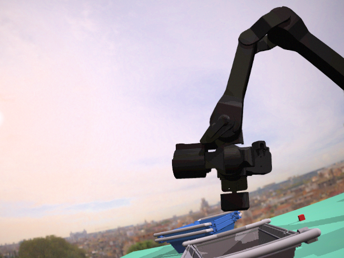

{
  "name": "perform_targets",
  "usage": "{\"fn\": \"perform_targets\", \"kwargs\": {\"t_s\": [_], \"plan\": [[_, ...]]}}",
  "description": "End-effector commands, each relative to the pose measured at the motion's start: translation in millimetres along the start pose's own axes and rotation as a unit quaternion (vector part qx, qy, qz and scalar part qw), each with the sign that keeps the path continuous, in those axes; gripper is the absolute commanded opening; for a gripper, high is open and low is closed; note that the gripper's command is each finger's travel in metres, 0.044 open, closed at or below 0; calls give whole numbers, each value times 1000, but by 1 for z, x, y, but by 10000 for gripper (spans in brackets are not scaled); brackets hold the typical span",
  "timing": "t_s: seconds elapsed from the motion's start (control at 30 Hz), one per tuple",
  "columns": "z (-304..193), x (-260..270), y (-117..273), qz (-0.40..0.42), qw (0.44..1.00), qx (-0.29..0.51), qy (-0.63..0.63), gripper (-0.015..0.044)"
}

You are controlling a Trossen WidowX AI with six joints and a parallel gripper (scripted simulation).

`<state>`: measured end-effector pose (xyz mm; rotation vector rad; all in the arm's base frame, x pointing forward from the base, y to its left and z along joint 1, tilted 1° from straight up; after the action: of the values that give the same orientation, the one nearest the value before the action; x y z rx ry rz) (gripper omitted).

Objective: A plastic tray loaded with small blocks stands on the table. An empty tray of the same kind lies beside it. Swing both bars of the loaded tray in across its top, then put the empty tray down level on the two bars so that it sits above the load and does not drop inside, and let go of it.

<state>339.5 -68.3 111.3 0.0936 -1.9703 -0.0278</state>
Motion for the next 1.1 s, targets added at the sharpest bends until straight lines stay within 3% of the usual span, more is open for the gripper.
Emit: {"fn": "perform_targets", "kwargs": {"t_s": [0.0,0.87,1.07], "plan": [[0,0,0,0,1000,0,0,90],[0,0,0,0,1000,0,0,90],[-17,43,2,0,1000,0,0,90]]}}
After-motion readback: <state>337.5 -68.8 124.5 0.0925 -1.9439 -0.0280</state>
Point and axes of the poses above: the point midway between the two fingers, 35 mm back from their tips, its own y axis back along the fingers, its own x axis across the jaws, z = x × y, the point moved 7 cm from there along y, back along the fingers, and after that the axes turned 9 degrees about -y, right-handed, at the moved point
